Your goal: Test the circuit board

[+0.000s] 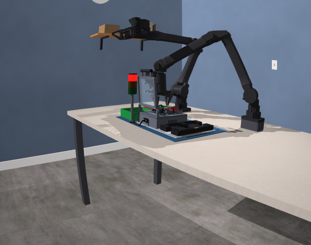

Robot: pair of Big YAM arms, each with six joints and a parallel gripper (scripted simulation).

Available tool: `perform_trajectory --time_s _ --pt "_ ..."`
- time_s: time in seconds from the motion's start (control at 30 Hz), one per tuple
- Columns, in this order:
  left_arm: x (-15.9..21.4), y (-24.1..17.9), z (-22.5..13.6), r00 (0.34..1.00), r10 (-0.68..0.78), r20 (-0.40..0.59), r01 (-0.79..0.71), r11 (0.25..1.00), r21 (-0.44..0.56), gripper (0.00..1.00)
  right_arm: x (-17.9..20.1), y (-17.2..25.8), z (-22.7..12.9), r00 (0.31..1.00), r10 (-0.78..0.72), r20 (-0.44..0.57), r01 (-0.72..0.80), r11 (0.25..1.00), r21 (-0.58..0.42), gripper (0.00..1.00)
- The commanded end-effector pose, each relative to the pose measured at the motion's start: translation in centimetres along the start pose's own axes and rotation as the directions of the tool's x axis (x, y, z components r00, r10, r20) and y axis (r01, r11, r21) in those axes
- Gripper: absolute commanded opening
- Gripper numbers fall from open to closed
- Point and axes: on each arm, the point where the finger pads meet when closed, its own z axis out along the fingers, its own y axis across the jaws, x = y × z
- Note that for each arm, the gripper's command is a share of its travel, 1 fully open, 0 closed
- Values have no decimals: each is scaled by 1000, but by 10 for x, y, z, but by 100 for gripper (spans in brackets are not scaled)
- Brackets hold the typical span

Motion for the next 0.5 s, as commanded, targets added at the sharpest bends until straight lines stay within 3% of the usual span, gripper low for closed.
perform_trajectory --time_s 0.0,0.47 --pt "-22 11 -27 997 -16 76 19 999 -39 68 -9 -2 0 1000 -15 23 15 1000 4 100" --pt "-22 11 14 998 -17 58 18 999 -30 68 -9 -2 0 1000 -15 23 15 1000 4 100"
